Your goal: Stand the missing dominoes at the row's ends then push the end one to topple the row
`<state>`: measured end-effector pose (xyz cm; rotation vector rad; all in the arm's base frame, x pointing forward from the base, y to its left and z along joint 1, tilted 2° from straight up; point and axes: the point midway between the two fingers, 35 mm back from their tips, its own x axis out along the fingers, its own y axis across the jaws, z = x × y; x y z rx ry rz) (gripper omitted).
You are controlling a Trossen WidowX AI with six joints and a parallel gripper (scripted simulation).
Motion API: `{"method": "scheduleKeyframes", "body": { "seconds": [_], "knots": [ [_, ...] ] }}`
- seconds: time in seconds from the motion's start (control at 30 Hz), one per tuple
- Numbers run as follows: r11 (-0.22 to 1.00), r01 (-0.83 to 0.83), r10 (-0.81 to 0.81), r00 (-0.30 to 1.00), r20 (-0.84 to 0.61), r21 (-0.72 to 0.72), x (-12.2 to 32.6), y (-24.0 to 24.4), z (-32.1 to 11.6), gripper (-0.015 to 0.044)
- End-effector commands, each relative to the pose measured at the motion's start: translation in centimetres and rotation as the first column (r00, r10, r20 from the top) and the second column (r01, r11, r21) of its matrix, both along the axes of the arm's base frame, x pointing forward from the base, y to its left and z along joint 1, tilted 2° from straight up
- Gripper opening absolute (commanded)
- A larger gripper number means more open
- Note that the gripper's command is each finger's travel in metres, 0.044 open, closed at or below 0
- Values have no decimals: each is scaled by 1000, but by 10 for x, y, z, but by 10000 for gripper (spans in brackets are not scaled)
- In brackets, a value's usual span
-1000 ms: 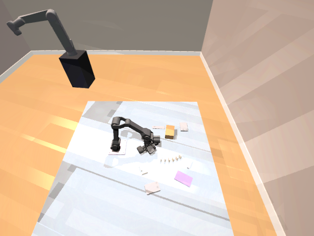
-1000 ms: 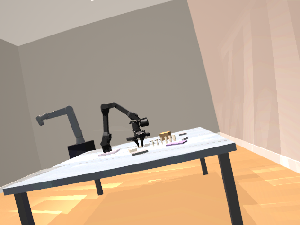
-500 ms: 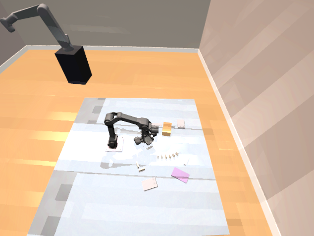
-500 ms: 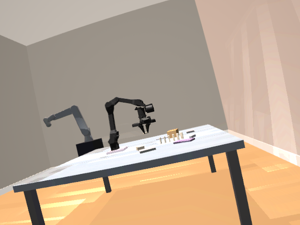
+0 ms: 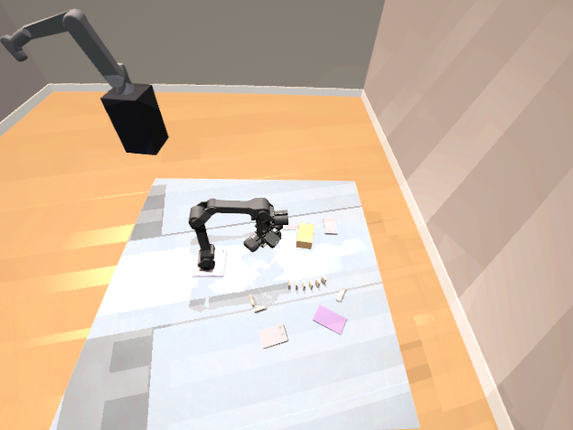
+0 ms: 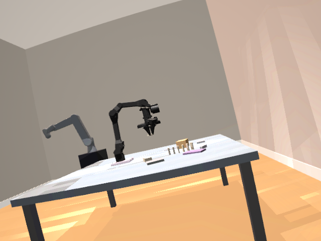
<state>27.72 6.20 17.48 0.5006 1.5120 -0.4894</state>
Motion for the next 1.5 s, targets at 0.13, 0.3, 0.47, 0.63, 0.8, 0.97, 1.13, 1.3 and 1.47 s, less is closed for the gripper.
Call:
{"method": "scheduleKeyframes", "body": {
  "seconds": [0.13,0.3,0.47,0.63,0.8,0.97,1.13,1.3,1.47],
  "knots": [
    [802,-597,597,802,-2,11,-63,71,1,107],
    [770,-638,638,770,-2,14,-69,75,0,107],
    [753,-657,658,753,27,-30,-67,77,-4,107],
    [719,-685,695,714,85,-118,-63,80,-12,107],
    [687,-697,725,674,142,-204,-60,84,-18,107],
    [660,-695,750,630,199,-286,-57,88,-23,107],
    [635,-682,772,583,255,-363,-55,93,-27,107],
    [616,-657,787,533,309,-434,-54,97,-29,107],
    [604,-623,797,483,363,-497,-54,101,-30,107]
  ]
}}
